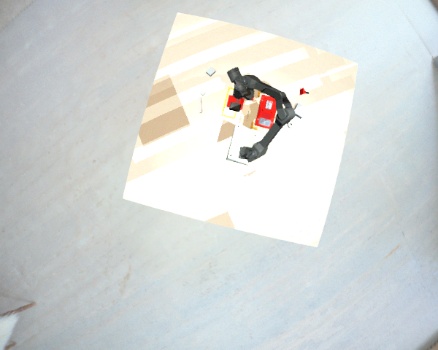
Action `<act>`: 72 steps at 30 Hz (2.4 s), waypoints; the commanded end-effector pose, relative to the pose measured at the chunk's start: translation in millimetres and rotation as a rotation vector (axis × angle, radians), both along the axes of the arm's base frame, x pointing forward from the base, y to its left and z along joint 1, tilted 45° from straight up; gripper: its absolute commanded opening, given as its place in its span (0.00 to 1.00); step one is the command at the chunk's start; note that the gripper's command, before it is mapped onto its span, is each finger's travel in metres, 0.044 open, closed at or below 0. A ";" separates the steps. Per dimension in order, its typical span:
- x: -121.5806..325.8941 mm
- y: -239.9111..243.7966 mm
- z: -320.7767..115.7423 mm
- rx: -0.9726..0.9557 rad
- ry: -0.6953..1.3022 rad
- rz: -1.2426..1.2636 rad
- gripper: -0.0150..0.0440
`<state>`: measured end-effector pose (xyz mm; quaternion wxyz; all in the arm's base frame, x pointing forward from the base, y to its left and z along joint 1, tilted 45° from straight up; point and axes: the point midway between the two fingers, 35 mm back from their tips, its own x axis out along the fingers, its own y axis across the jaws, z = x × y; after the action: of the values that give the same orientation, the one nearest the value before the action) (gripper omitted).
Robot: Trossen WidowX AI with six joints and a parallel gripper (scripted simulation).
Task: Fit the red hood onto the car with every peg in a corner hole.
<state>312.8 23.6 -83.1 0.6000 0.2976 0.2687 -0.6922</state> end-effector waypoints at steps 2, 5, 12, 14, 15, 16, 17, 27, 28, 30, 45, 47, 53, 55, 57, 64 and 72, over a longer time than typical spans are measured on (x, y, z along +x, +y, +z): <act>1.5 -0.7 -0.8 -0.029 -0.010 0.003 1.00; 1.5 -1.7 -1.9 -0.029 -0.010 0.003 1.00; 1.3 -6.3 -6.8 -0.029 -0.010 0.003 1.00; 1.2 -7.6 -8.2 -0.029 -0.010 0.003 1.00; 1.1 -8.3 -9.0 -0.029 -0.010 0.003 1.00; 1.1 -9.0 -9.7 -0.029 -0.010 0.003 1.00; 1.0 -9.7 -10.4 -0.029 -0.010 0.003 1.00; 0.3 -16.7 -17.6 -0.029 -0.010 0.003 1.00; 0.2 -17.4 -18.3 -0.029 -0.010 0.003 1.00; 0.0 -18.8 -19.7 -0.029 -0.010 0.003 1.00; -1.7 -29.2 -30.0 -0.030 -0.010 0.003 1.00; -2.0 -30.6 -31.4 -0.030 -0.010 0.003 1.00; -3.0 -34.7 -35.4 -0.031 -0.010 0.003 1.00; -3.4 -36.0 -36.7 -0.031 -0.010 0.003 1.00; -3.7 -37.3 -38.0 -0.031 -0.010 0.003 1.00; -3.9 -38.1 -38.7 -0.031 -0.010 0.003 1.00; -4.2 -40.6 -41.4 -0.032 -0.010 0.003 1.00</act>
<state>309.4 -14.9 -122.5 0.6058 0.2942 0.2547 -0.6939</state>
